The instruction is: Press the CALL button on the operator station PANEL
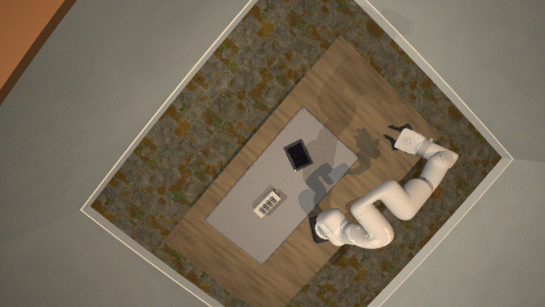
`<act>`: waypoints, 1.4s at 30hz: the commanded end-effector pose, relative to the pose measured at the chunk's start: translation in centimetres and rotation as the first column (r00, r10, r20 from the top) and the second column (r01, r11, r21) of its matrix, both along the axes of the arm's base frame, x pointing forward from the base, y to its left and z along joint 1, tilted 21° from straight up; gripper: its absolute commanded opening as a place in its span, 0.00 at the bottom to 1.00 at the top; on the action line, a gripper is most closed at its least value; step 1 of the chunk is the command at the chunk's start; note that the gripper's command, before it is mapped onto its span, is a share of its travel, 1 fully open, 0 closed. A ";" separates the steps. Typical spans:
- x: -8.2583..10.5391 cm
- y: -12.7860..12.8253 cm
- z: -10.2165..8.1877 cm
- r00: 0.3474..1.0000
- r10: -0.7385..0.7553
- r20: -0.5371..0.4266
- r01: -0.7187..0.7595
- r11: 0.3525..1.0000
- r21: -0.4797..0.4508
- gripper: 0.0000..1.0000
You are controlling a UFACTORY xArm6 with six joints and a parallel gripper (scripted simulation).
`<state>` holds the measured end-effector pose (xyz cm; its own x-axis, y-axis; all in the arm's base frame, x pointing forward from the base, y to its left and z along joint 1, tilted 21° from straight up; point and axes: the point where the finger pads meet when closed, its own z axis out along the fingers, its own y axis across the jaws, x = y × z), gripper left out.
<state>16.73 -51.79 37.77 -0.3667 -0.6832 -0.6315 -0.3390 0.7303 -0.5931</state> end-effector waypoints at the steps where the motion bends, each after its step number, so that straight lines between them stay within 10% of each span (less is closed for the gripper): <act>1: 2.1 1.2 -0.7 1.000 0.022 -0.018 -0.022 1.000 0.003 0.00; 42: 12.6 10.7 -6.5 0.915 0.311 -0.259 -0.304 0.950 0.067 0.00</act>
